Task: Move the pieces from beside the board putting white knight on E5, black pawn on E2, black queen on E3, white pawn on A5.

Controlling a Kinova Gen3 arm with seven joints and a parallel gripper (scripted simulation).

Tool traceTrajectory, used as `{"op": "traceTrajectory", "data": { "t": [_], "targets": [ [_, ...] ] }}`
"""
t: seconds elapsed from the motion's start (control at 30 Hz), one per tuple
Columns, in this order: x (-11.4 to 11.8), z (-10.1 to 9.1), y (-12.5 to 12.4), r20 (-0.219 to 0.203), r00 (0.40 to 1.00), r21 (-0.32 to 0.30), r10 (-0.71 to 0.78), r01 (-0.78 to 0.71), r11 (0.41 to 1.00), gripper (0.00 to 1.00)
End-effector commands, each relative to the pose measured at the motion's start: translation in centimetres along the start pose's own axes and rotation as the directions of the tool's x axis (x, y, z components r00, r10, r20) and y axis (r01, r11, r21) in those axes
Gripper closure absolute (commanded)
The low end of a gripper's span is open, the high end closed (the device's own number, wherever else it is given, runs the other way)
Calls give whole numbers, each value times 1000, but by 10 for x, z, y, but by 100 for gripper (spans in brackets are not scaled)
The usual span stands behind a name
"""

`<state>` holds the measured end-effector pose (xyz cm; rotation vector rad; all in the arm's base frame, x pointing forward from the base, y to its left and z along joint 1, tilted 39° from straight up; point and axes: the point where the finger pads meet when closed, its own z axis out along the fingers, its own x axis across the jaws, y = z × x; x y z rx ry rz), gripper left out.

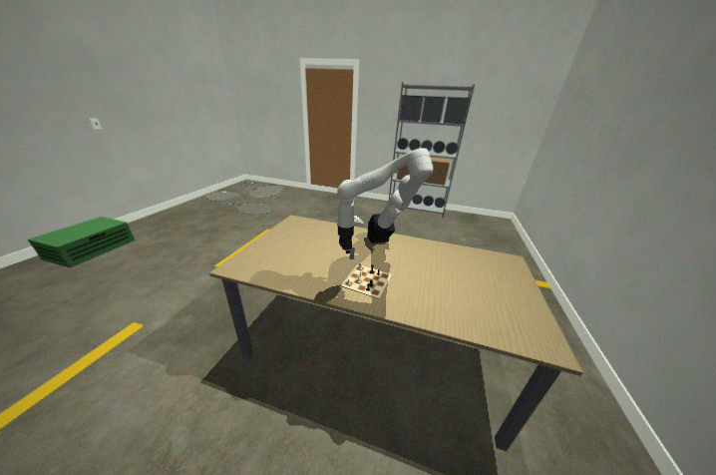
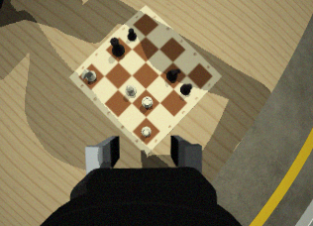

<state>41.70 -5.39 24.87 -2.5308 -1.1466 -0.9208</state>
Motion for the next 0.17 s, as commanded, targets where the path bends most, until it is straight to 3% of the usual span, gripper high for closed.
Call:
{"op": "traceTrajectory", "data": {
  "t": [0.0, 0.13],
  "targets": [
    [0, -1, 0, -1, 1000, -2, 0, 0, 1000, 0],
    [0, -1, 0, -1, 1000, -2, 0, 0, 1000, 0]
  ]
}}
